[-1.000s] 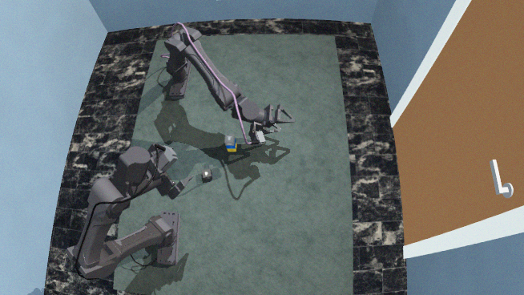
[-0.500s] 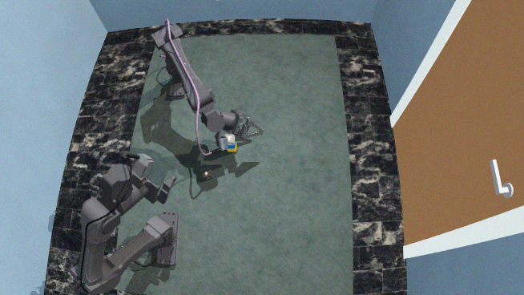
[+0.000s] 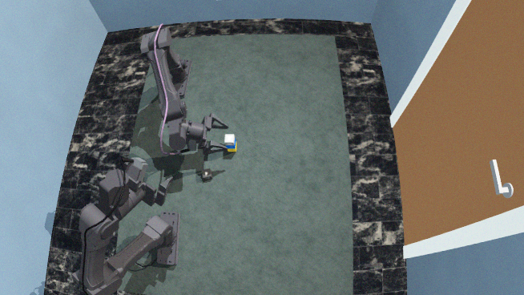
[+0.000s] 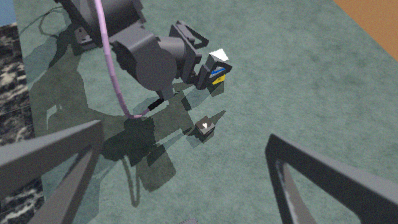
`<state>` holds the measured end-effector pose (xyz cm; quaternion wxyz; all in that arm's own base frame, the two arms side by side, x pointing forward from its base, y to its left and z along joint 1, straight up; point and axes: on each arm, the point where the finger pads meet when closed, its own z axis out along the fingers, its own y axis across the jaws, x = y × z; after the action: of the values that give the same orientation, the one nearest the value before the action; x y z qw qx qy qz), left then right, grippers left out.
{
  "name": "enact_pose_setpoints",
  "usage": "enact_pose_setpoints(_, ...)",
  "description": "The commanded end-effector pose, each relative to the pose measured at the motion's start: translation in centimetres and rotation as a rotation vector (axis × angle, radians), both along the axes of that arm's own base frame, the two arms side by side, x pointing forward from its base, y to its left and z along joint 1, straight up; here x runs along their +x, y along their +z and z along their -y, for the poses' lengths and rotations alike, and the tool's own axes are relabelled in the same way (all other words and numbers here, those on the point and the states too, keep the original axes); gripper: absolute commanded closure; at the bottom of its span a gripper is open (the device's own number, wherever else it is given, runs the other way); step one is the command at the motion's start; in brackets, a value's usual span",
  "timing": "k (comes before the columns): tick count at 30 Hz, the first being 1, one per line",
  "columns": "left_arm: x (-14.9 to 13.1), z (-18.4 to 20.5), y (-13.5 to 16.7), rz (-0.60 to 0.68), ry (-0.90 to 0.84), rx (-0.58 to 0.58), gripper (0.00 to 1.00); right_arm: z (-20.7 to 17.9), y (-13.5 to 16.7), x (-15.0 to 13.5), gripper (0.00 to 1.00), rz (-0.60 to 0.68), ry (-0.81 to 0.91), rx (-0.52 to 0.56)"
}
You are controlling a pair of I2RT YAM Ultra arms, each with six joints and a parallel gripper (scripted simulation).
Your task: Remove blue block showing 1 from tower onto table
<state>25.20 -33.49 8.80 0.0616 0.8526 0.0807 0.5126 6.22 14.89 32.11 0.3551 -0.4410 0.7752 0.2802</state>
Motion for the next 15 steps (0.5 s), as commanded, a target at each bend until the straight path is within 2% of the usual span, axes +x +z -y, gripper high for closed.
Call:
enact_pose_setpoints(1,-1.8,-0.6,-1.2,0.054,-0.065,0.187,0.0,0.1,-0.4,-0.3,0.0,0.002,0.017,-0.005)
enact_pose_setpoints(7,-4.5,0.1,-2.1,0.073,-0.144,0.265,0.0,0.1,-0.4,-0.3,0.0,0.002,0.017,-0.005)
enact_pose_setpoints(10,-4.9,0.9,-1.7,0.071,-0.156,0.223,0.0,0.1,-0.4,-0.3,0.0,0.002,0.017,-0.005)
enact_pose_setpoints(15,-4.7,0.8,-1.7,0.07,-0.149,0.223,0.0,0.1,-0.4,-0.3,0.0,0.002,0.017,-0.005)
